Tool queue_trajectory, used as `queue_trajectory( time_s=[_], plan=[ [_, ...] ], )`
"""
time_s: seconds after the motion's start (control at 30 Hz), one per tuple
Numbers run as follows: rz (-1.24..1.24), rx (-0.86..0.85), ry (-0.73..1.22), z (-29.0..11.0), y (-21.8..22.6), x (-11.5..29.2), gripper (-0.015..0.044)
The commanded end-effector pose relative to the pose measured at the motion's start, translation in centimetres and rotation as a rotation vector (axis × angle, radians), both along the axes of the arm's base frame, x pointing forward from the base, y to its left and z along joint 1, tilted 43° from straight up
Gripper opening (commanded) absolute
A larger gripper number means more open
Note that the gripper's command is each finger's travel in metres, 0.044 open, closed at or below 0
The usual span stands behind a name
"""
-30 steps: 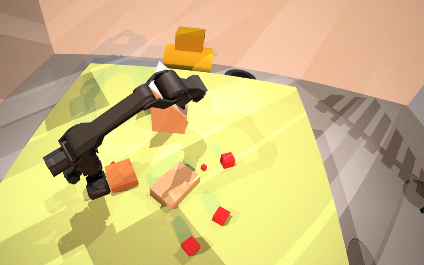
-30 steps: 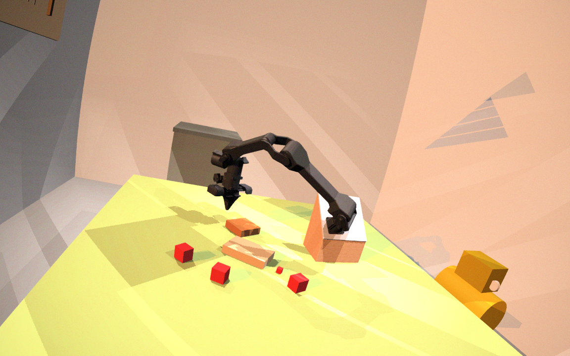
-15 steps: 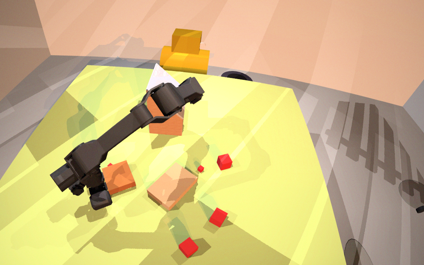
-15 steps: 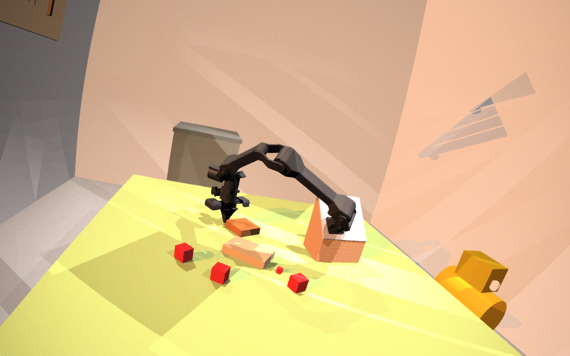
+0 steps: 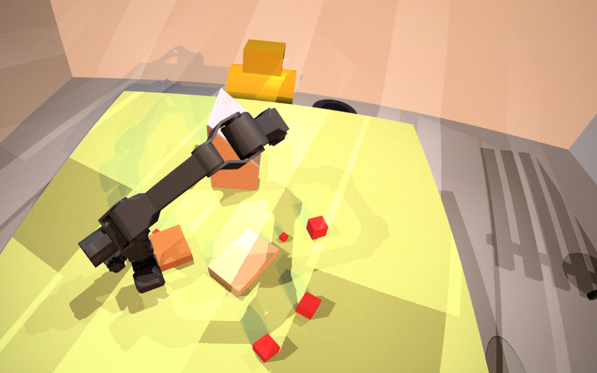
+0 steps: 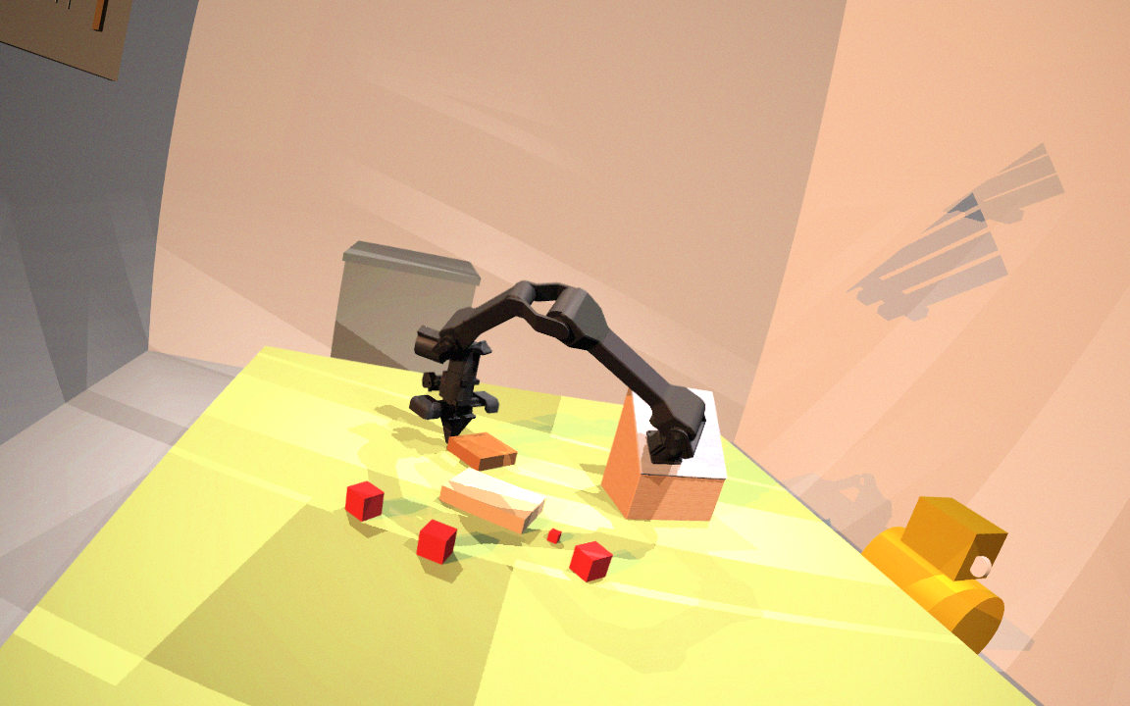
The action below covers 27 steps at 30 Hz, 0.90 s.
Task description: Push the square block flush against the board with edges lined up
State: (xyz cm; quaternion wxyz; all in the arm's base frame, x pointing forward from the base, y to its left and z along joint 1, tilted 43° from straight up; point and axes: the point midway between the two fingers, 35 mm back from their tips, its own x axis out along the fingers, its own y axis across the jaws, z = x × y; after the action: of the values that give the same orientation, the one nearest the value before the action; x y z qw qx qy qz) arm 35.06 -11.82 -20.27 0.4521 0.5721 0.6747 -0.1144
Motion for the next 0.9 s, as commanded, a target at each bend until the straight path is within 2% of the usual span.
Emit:
queue_trajectory(
  time_s=[0.0, 0.87],
  plan=[
    [-0.005, 0.001, -0.001, 0.4, 0.3, 0.0, 0.0000],
    [-0.005, 0.003, 0.000, 2.1, 2.4, -1.4, 0.0000]
  ],
)
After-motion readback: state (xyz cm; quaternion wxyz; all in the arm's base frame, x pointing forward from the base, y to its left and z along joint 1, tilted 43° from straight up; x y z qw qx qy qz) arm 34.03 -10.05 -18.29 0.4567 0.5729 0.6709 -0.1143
